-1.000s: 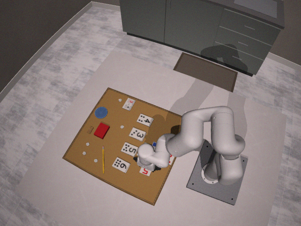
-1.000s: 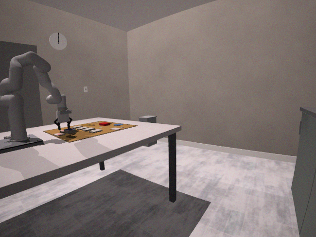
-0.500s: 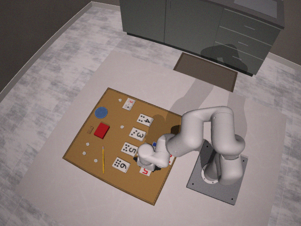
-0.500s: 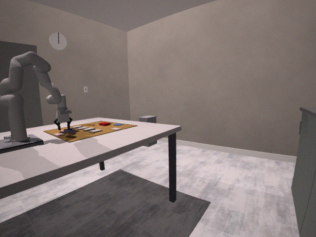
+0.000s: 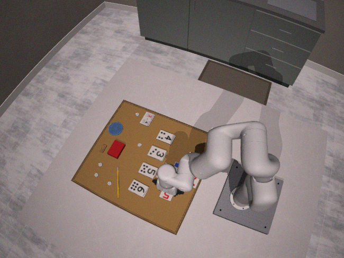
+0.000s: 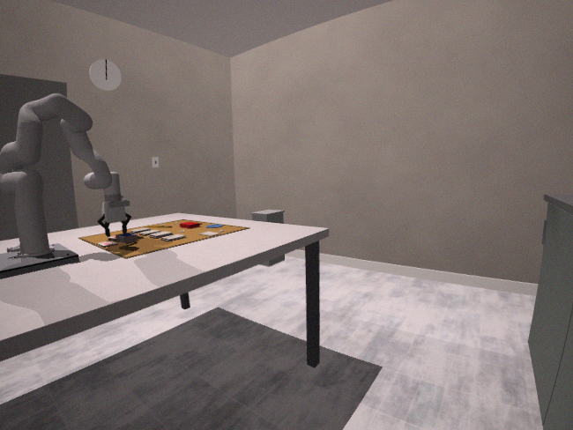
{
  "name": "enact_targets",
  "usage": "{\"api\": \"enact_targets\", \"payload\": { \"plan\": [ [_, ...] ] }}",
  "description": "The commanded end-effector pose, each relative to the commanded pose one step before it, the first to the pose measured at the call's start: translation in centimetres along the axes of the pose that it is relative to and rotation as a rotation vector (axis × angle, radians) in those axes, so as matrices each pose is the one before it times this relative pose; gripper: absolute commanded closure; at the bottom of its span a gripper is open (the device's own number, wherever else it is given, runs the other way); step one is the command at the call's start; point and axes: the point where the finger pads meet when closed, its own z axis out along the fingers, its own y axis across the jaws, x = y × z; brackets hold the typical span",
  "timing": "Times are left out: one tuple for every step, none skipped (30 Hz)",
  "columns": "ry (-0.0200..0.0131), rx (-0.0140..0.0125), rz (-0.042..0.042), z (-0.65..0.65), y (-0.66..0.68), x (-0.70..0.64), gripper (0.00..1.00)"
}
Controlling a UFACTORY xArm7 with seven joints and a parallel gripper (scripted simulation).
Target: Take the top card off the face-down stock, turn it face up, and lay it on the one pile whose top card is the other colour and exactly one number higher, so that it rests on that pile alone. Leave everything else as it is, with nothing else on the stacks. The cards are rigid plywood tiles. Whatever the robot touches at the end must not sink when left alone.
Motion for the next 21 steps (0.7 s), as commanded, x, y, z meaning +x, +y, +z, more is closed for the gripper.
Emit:
{"api": "enact_targets", "payload": {
  "plan": [
    [-0.00109, 0.00346, 0.00003, 0.054, -0.173, -0.050, 0.13],
    [0.00000, 0.00000, 0.00000, 0.000, 0.000, 0.000, 0.13],
    [0.00000, 0.00000, 0.00000, 0.000, 0.000, 0.000, 0.13],
    [0.00000, 0.00000, 0.00000, 0.058, -0.011, -0.003, 0.13],
    [0.00000, 0.00000, 0.00000, 0.060, -0.011, -0.003, 0.13],
    [0.00000, 0.00000, 0.00000, 0.060, -0.012, -0.004, 0.13],
    [0.00000, 0.00000, 0.00000, 0.058, -0.012, -0.003, 0.13],
    [0.00000, 0.00000, 0.00000, 0.055, -0.011, -0.003, 0.13],
    [0.00000, 0.00000, 0.00000, 0.050, -0.010, -0.003, 0.13],
    [0.00000, 0.00000, 0.00000, 0.044, -0.009, -0.002, 0.13],
    [0.00000, 0.00000, 0.00000, 0.038, -0.007, -0.002, 0.13],
    [0.00000, 0.00000, 0.00000, 0.030, -0.006, -0.002, 0.13],
    [0.00000, 0.00000, 0.00000, 0.022, -0.004, -0.001, 0.13],
    [0.00000, 0.00000, 0.00000, 0.015, -0.003, -0.001, 0.13],
    [0.00000, 0.00000, 0.00000, 0.008, -0.002, 0.000, 0.13],
    [0.00000, 0.00000, 0.00000, 0.003, -0.001, 0.000, 0.13],
    [0.00000, 0.00000, 0.00000, 0.001, 0.000, 0.000, 0.13],
    [0.00000, 0.00000, 0.00000, 0.000, 0.000, 0.000, 0.13],
    [0.00000, 0.00000, 0.00000, 0.000, 0.000, 0.000, 0.13],
    [0.00000, 0.00000, 0.00000, 0.000, 0.000, 0.000, 0.13],
    [0.00000, 0.00000, 0.00000, 0.000, 0.000, 0.000, 0.13]
  ]
}}
